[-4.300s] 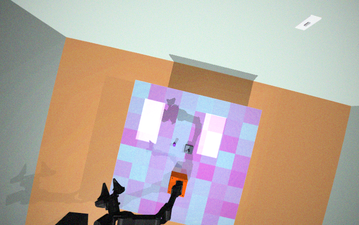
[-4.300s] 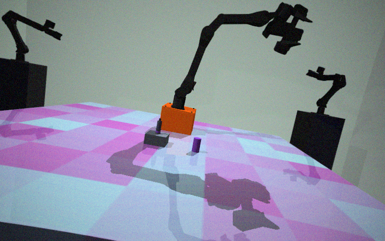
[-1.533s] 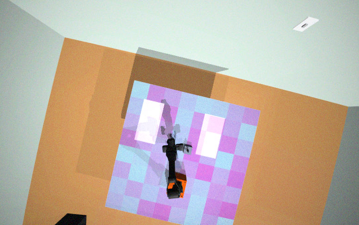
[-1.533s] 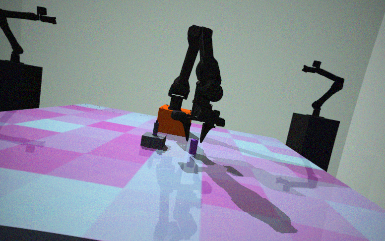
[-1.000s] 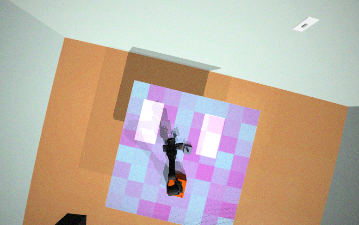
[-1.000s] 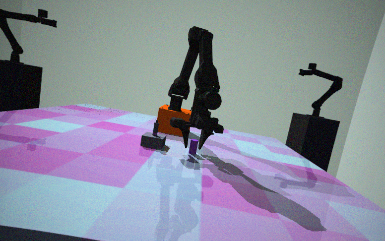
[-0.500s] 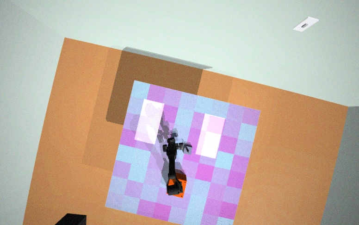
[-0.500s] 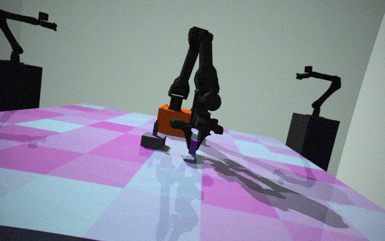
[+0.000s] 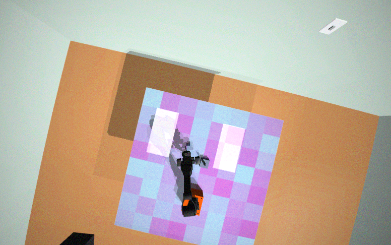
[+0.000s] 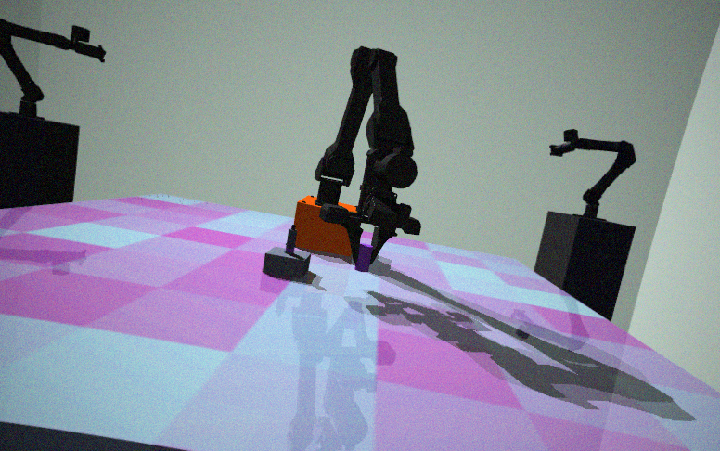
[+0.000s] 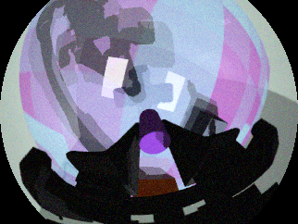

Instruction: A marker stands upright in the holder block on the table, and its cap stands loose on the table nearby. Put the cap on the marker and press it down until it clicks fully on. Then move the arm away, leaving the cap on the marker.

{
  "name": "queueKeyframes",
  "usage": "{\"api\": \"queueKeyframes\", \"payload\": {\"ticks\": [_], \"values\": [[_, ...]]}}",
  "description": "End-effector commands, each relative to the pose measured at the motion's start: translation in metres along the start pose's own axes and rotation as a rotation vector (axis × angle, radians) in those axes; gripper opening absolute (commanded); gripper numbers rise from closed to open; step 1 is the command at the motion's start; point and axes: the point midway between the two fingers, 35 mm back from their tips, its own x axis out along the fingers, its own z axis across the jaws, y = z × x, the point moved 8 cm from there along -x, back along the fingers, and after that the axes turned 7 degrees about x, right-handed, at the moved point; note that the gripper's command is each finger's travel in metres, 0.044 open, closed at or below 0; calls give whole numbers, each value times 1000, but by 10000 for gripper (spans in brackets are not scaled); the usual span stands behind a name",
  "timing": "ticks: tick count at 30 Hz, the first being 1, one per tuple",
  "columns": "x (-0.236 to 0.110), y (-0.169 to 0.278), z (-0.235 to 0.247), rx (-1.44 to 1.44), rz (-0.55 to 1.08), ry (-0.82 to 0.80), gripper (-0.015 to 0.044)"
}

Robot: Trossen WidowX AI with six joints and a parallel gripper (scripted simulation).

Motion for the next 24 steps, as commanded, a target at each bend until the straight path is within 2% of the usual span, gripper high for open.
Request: {"api": "queueKeyframes", "payload": {"ticks": [1,9,24], "values": [[-16,0,0,0,-7,-5,0],[-28,1,-2,0,-7,-5,0],[-46,9,-55,0,-5,2,0]]}}
